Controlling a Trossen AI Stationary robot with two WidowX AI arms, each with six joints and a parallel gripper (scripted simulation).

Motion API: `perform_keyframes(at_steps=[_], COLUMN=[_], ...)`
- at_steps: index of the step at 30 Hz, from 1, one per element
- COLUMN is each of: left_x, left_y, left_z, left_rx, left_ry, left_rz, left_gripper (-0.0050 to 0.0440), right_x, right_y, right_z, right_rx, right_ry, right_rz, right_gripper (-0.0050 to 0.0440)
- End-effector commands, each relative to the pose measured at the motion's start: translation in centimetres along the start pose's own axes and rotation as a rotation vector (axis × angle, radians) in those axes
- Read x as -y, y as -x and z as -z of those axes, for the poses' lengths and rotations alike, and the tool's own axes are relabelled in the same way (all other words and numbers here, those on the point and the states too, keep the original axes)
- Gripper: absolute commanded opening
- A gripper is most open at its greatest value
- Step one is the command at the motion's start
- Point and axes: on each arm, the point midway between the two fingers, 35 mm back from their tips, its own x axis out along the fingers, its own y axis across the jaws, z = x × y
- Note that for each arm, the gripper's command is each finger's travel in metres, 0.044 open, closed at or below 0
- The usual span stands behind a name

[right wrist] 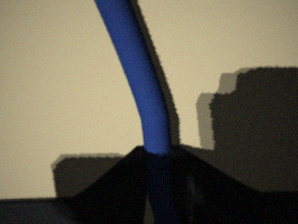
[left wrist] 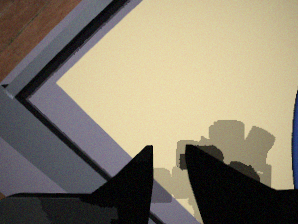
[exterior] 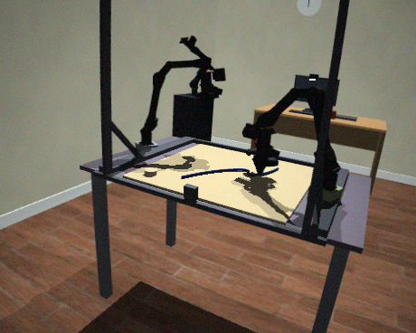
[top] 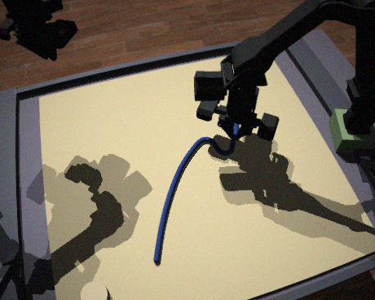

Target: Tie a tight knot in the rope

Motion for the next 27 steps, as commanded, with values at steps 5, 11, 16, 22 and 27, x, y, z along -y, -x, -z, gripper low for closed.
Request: perform_keyframes(at_steps=[5, 11, 16, 22, 27], left_x=[0.1, 0.1, 0.1, 0.1, 0.1], left_y=[0.7, 0.7, 0.7, 0.7, 0.7], left_z=[0.1, 0.1, 0.1, 0.1, 0.1], left_rx=[0.019, 0.019, 0.019, 0.019, 0.019], left_ry=[0.001, 0.001, 0.001, 0.001, 0.001], left_rz=[0.012, 0.012, 0.012, 0.012, 0.012], left_gripper=[0.01, 0.01, 0.01, 0.01, 0.01], right_x=[-0.6, -0.8, -0.8, -1.0, -1.8], right_y=[0.6, 0.6, 0.7, 0.7, 0.7], right_z=[1.6, 3.0, 3.9, 4.4, 5.7], right_rx=[-0.012, -0.013, -0.014, -0.014, -0.015], right_ry=[0.002, 0.002, 0.002, 0.002, 0.002], right_rz=[-0.019, -0.019, -0.019, -0.02, -0.02], right_gripper=[0.0045, 0.0045, 0.0045, 0.0045, 0.0045])
